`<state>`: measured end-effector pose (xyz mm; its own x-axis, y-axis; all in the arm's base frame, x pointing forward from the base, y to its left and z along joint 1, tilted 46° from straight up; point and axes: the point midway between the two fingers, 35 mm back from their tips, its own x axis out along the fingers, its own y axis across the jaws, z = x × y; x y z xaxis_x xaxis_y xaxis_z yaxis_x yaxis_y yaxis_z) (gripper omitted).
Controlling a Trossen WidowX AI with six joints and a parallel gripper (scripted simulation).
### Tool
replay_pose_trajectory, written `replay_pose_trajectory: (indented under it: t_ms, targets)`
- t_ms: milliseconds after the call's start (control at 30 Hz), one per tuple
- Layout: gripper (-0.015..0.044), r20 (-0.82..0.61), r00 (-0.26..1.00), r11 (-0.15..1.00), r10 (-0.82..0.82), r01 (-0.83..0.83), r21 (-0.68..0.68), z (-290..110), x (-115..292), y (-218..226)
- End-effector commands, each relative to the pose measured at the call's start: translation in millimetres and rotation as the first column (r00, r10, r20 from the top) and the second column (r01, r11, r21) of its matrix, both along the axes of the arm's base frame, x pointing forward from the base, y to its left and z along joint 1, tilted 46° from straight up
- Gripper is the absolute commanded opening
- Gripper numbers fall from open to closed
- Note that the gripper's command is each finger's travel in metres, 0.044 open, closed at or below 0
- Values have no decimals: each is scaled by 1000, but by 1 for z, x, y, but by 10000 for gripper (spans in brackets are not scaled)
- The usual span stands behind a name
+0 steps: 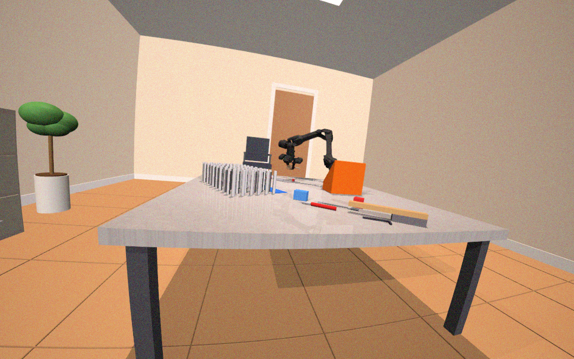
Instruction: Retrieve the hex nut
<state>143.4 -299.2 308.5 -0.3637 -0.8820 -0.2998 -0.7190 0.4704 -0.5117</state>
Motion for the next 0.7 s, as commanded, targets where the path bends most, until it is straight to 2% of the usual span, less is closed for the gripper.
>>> replay_pose_trajectory:
  t_ms: [0, 667]
  targets:
    - [0, -5, 1000, 1000, 2, -2, 1, -2, 0, -2]
    - [0, -4, 1000, 1000, 4, -4, -1, -11, -2, -12]
